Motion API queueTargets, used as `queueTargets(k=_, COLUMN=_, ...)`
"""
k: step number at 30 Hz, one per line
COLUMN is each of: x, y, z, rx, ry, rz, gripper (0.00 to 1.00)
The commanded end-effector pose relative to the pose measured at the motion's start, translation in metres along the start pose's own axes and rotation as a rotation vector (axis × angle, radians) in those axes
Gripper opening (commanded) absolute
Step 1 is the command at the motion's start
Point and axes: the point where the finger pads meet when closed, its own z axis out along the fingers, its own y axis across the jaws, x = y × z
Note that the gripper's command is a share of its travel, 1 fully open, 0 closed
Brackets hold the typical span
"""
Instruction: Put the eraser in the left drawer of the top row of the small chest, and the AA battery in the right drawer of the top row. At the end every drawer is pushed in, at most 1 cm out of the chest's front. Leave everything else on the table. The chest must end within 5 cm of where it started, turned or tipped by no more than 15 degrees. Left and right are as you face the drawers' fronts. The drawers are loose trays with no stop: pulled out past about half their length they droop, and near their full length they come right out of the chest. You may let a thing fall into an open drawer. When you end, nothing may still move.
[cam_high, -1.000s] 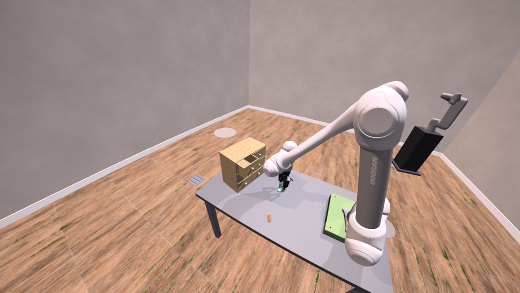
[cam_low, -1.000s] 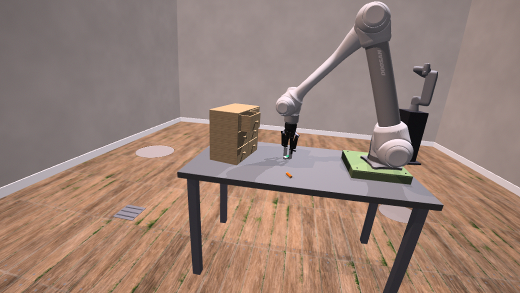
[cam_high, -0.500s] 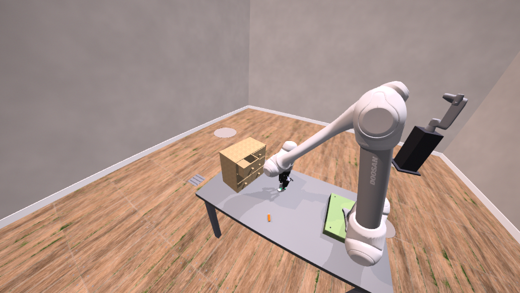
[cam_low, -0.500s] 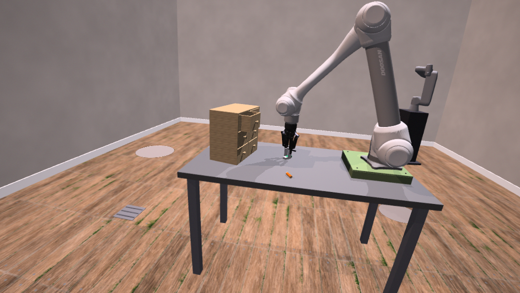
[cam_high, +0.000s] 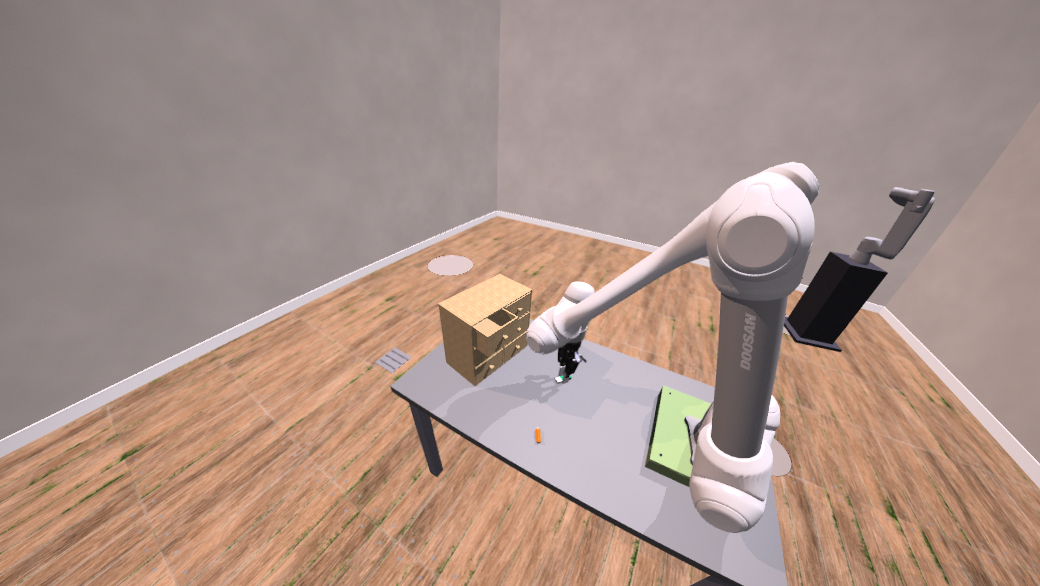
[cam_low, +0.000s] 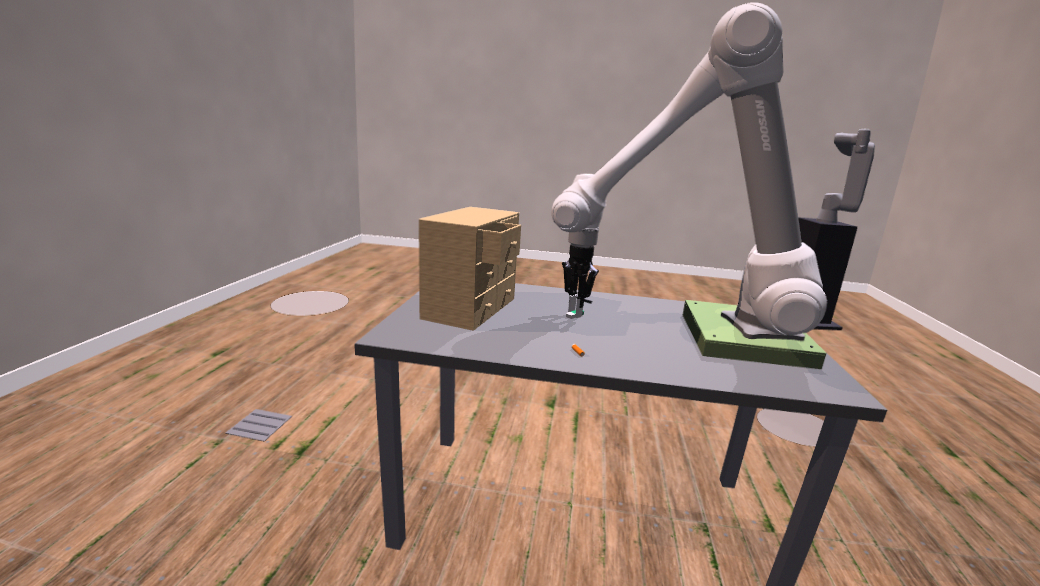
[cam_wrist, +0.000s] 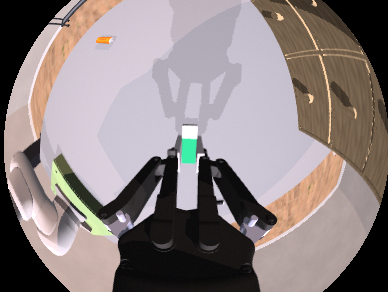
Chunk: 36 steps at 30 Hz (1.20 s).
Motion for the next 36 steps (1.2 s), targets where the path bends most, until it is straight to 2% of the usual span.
queueTargets(k=1, x=0.000, y=0.000, z=-0.010, rx=0.000, ry=0.000, rz=0.000, gripper=0.11)
queueTargets(k=3, x=0.000, y=0.000, z=-0.028, rx=0.000, ry=0.000, rz=0.000, gripper=0.11)
queueTargets(k=5, x=0.000, y=0.000, z=-0.028, rx=0.000, ry=0.000, rz=0.000, gripper=0.11)
queueTargets(k=9, x=0.000, y=0.000, z=-0.076, rx=0.000, ry=0.000, rz=0.000, gripper=0.11)
queueTargets(k=12, x=0.000, y=0.000, z=-0.097, rx=0.000, ry=0.000, rz=0.000, gripper=0.11)
queueTargets(k=24, x=0.005, y=0.000, z=-0.099, rx=0.000, ry=0.000, rz=0.037, gripper=0.11)
queueTargets(k=29, x=0.037, y=-0.005, z=-0.099, rx=0.000, ry=0.000, rz=0.289, gripper=0.11)
queueTargets(k=30, x=0.037, y=-0.005, z=-0.099, rx=0.000, ry=0.000, rz=0.289, gripper=0.11)
queueTargets(k=32, x=0.058, y=-0.009, z=-0.099, rx=0.000, ry=0.000, rz=0.447, gripper=0.11)
queueTargets(k=35, x=0.069, y=-0.012, z=-0.099, rx=0.000, ry=0.000, rz=0.532, gripper=0.11)
queueTargets(k=36, x=0.080, y=-0.014, z=-0.099, rx=0.000, ry=0.000, rz=0.619, gripper=0.11)
